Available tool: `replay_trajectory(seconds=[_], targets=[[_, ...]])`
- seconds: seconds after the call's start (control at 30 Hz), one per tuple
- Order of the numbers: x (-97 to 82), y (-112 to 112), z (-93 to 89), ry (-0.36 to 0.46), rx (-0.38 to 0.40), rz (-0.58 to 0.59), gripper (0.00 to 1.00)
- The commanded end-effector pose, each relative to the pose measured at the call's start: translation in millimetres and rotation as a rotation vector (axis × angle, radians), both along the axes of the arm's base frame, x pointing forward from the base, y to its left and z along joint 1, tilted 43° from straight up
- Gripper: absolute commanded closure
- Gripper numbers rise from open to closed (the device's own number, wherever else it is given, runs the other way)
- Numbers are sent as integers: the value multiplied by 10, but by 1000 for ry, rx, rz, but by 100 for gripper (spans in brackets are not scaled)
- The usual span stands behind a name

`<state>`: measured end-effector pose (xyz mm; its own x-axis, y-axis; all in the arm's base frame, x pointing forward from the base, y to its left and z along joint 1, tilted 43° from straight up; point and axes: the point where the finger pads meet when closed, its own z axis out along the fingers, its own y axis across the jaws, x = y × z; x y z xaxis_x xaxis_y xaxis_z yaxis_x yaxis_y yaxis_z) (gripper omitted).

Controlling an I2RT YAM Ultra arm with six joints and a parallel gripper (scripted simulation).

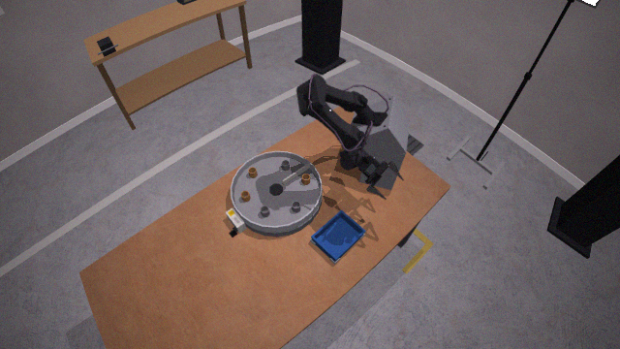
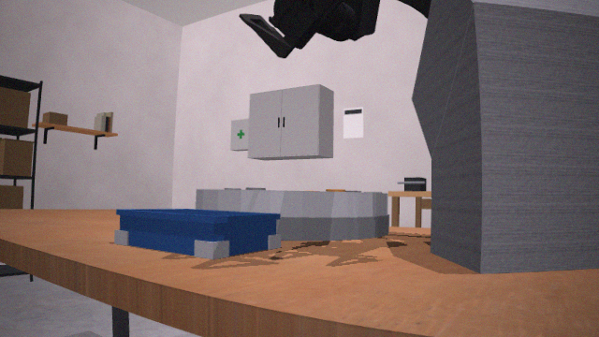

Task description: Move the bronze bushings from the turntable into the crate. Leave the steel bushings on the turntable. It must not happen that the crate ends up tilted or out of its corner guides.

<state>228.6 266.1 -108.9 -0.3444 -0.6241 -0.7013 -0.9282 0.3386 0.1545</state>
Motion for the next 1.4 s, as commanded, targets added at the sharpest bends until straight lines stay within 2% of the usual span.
replay_trajectory(seconds=[0.0, 0.07, 0.2, 0.3, 0.37, 0.43, 0.47, 0.5, 0.6, 0.63, 0.7, 0.73, 0.8, 0.83, 0.9, 0.93, 1.0, 1.03, 1.17, 1.2, 1.23, 1.27, 1.33, 1.37], targets=[[2, 31, 27, -8, 8, 7, 0], [10, 29, 31, -8, 7, 4, 0], [268, -21, 119, -12, -9, -91, 0], [577, -253, 192, 24, -71, -280, 0], [848, -531, 295, 53, -120, -451, 0], [838, -517, 295, 55, -126, -470, 0], [984, -712, 370, 71, -154, -588, 0], [945, -647, 370, 69, -155, -568, 0], [945, -647, 370, 69, -155, -568, 0], [1110, -920, 460, 85, -183, -712, 0], [1110, -920, 460, 85, -183, -712, 0], [1220, -1151, 568, 96, -210, -841, 0], [1220, -1151, 568, 96, -210, -841, 0], [1307, -1400, 692, 104, -235, -975, 0], [1289, -1348, 692, 102, -235, -961, 0], [1367, -1659, 831, 108, -257, -1110, 0], [1363, -1644, 831, 107, -258, -1106, 0], [1398, -1923, 980, 107, -277, -1244, 0], [1395, -1910, 980, 107, -277, -1241, 0], [1400, -2181, 1136, 102, -294, -1373, 0], [1400, -2181, 1136, 102, -294, -1373, 0], [1377, -2427, 1295, 92, -308, -1496, 0], [1377, -2427, 1295, 92, -308, -1496, 0], [1333, -2654, 1451, 79, -319, -1609, 0]])
